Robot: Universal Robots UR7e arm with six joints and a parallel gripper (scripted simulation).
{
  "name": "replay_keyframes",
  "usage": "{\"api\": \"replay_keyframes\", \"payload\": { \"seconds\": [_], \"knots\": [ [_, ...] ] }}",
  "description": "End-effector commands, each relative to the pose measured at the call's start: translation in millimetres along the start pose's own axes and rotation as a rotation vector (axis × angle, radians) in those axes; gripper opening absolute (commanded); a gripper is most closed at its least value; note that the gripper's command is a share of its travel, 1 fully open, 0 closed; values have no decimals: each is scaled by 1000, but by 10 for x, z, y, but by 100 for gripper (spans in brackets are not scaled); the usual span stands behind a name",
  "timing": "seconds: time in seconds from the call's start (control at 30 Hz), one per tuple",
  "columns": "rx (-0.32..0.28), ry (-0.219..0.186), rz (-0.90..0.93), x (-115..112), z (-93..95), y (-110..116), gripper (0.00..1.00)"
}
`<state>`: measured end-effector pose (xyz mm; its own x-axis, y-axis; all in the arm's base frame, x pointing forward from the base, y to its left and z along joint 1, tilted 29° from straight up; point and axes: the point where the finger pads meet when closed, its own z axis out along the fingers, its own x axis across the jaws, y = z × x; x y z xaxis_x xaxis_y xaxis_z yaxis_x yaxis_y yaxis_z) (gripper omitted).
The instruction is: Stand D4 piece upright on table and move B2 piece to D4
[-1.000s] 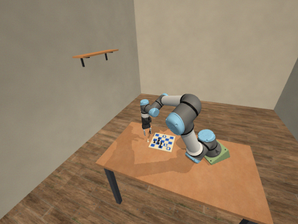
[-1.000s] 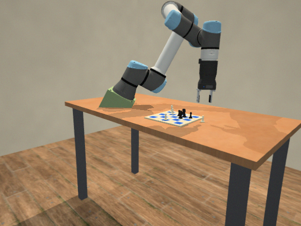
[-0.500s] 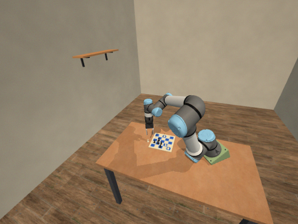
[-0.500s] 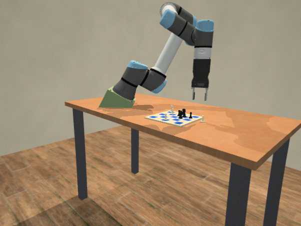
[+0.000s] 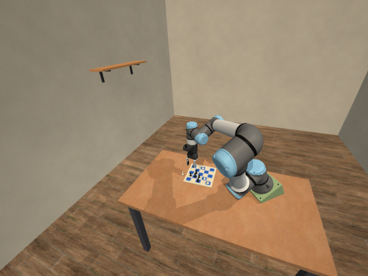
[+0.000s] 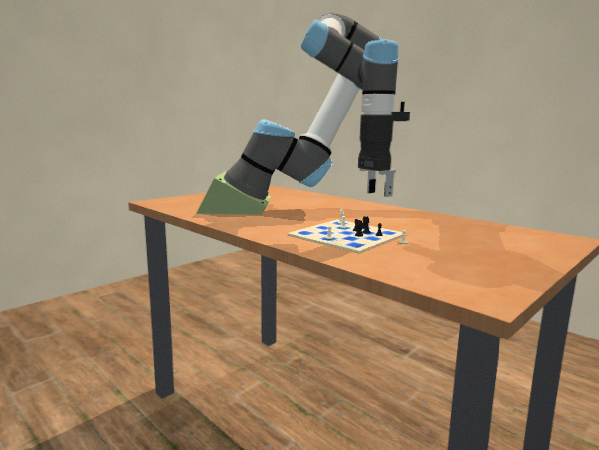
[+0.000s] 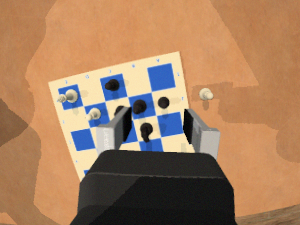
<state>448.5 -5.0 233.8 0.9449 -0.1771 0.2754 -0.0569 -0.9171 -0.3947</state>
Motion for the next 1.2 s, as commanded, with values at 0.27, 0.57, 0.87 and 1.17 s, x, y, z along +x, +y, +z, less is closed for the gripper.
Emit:
{"api": "replay_keyframes", "payload": {
  "seconds": [0.27,0.57,0.87,1.17],
  "knots": [
    [-11,17,469,-271,4,77,100],
    [-11,17,501,-292,8,85,100],
    [-11,17,501,-292,8,85,73],
    [-11,17,501,-292,8,85,73]
  ]
}}
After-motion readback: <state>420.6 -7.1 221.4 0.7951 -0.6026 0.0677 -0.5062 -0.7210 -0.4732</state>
